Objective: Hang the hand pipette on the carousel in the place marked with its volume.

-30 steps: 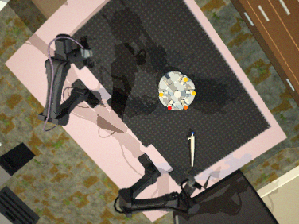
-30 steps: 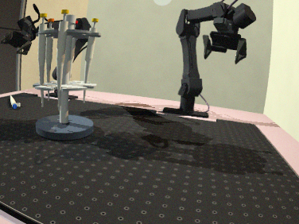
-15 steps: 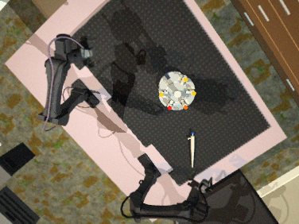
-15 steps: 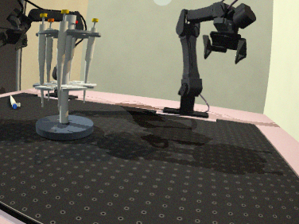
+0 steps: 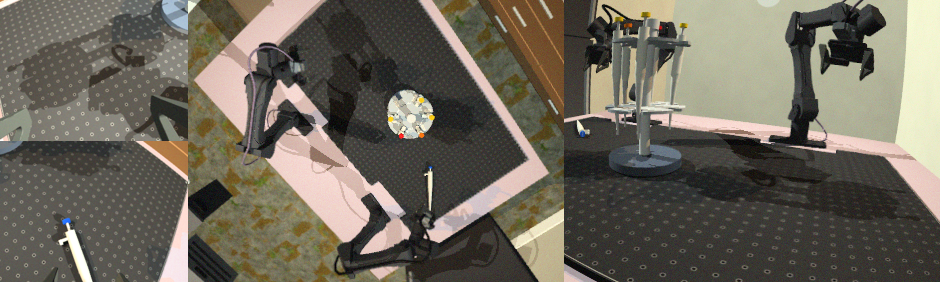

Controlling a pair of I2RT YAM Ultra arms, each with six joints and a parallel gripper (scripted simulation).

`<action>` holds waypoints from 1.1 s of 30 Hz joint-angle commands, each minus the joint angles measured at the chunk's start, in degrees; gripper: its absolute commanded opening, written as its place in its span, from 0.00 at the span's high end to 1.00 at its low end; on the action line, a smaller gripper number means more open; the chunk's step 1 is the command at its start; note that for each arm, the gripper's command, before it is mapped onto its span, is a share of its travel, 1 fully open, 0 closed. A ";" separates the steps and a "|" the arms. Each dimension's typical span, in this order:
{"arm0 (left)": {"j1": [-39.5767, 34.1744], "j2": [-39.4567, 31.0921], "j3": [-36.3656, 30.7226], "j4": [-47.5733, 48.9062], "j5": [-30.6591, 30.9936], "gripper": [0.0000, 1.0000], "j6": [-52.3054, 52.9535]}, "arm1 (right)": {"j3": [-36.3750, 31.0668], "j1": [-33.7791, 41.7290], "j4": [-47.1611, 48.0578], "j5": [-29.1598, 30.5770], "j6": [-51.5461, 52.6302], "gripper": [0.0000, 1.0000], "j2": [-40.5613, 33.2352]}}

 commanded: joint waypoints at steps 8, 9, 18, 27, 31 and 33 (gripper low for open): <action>0.53 0.08 0.87 0.66 1.18 0.00 0.41 | -14.07 19.70 18.99 14.73 9.25 0.51 -13.50; 0.53 0.08 0.87 0.66 1.18 0.00 0.41 | -14.83 22.34 19.81 16.81 10.82 0.51 -14.05; 0.53 0.08 0.87 0.66 1.18 0.00 0.41 | -18.46 31.73 24.48 27.04 12.55 0.51 -15.99; 0.53 0.08 0.87 0.66 1.18 0.00 0.41 | -22.63 54.49 34.31 48.65 15.81 0.51 -14.31; 0.53 0.08 0.87 0.66 1.18 0.00 0.41 | -22.65 55.38 34.57 50.40 15.96 0.51 -13.87; 0.53 0.08 0.87 0.66 1.18 0.00 0.41 | -22.64 55.83 35.42 51.58 15.82 0.51 -12.96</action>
